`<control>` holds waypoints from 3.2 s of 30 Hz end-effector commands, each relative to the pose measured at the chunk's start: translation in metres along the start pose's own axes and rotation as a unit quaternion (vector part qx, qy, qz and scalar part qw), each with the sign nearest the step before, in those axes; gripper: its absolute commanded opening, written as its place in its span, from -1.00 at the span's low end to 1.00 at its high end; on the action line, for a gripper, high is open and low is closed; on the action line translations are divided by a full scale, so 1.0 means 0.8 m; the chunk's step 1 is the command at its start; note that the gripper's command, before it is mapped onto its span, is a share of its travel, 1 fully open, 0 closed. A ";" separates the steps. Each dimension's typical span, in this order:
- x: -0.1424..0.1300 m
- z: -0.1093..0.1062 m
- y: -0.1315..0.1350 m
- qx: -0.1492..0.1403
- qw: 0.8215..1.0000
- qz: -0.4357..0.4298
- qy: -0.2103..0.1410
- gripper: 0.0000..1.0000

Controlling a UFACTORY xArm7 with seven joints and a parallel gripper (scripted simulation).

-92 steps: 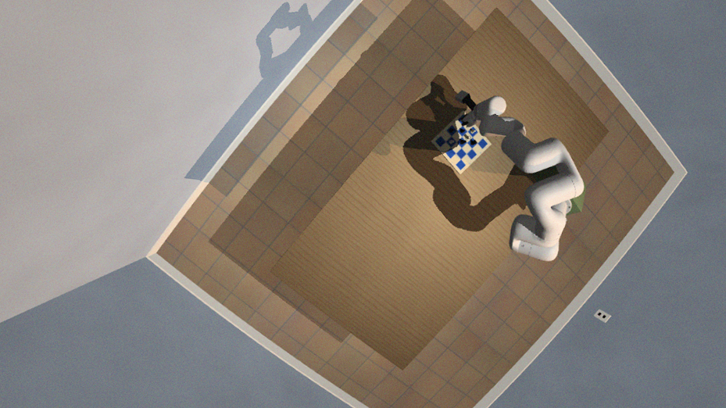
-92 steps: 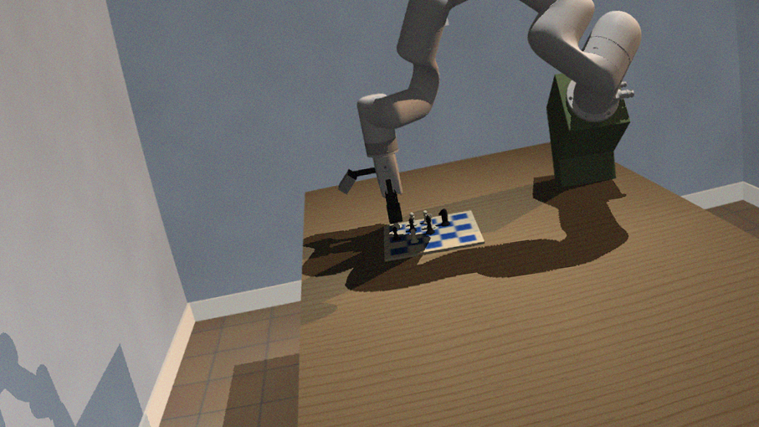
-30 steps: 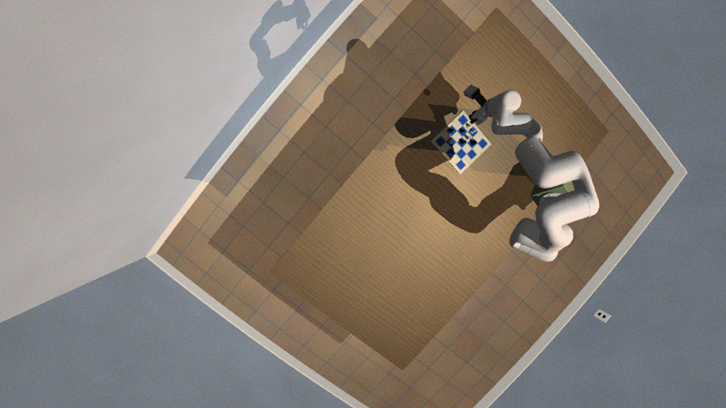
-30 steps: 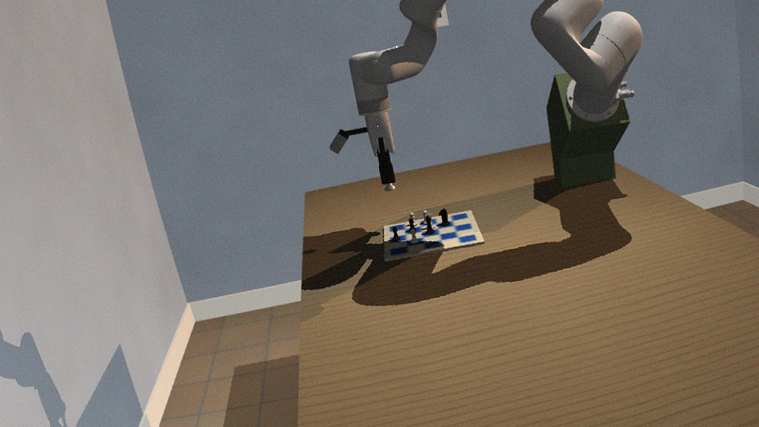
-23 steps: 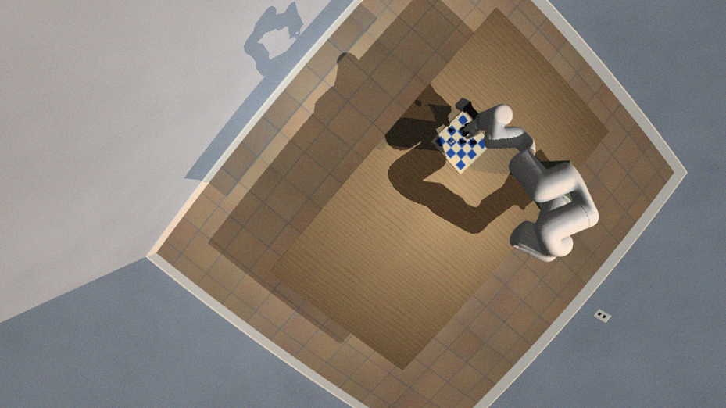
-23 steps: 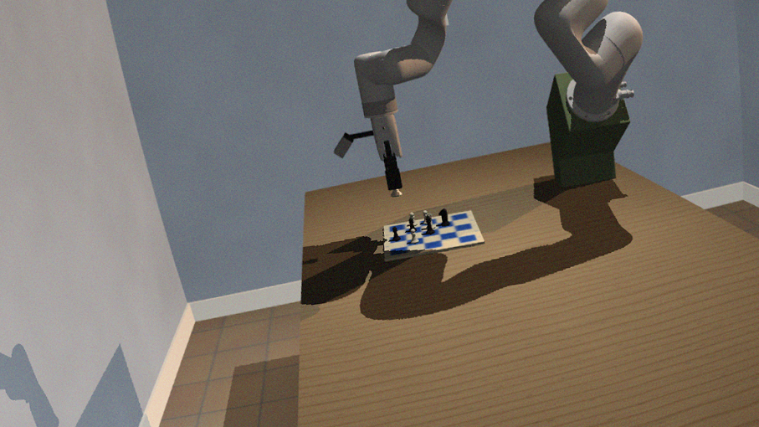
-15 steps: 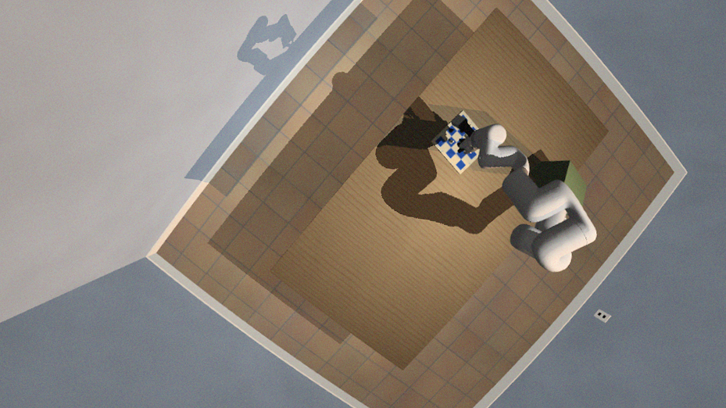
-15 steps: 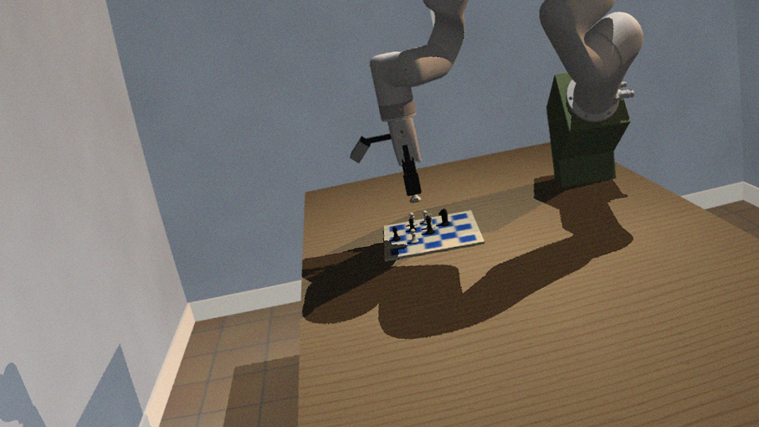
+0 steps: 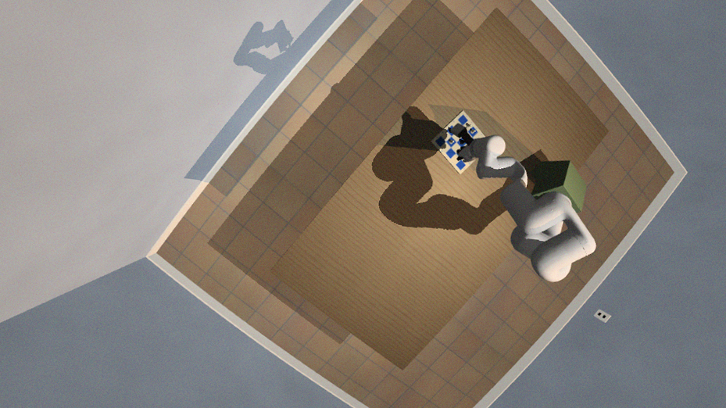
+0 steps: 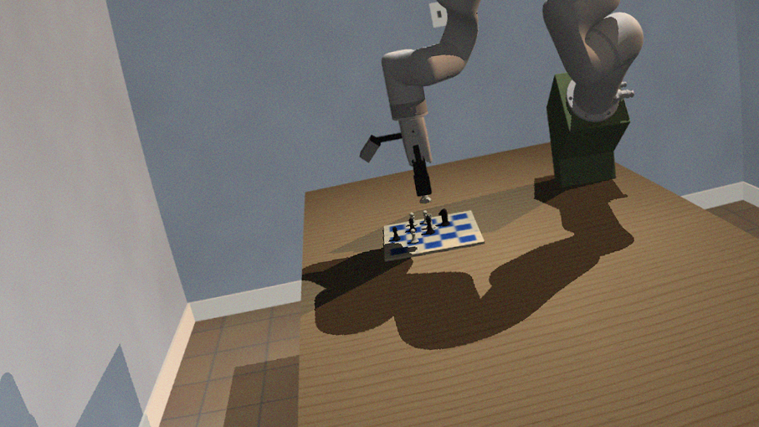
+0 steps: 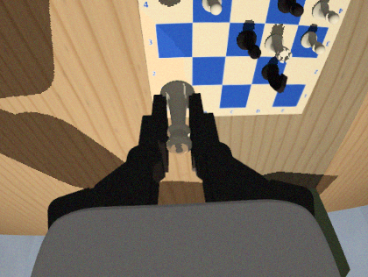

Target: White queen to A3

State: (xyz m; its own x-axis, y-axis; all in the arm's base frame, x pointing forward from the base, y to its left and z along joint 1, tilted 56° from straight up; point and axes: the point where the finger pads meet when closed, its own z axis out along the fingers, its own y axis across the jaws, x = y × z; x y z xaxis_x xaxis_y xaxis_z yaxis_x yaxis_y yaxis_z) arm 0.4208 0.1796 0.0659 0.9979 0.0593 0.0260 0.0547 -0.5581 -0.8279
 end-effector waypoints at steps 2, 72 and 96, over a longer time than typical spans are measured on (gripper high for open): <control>0.001 -0.001 0.000 -0.001 1.000 0.000 0.002 -1.00; 0.002 0.118 0.000 -0.001 1.000 0.000 0.002 -1.00; 0.001 0.118 0.000 -0.001 1.000 0.000 0.002 -1.00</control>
State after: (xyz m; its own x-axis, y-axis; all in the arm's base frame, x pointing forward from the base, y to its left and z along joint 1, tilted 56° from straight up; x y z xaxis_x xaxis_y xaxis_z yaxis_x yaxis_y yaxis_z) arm 0.4171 0.2593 0.0133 0.9979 0.0589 0.0261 0.0546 -0.5581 -0.8280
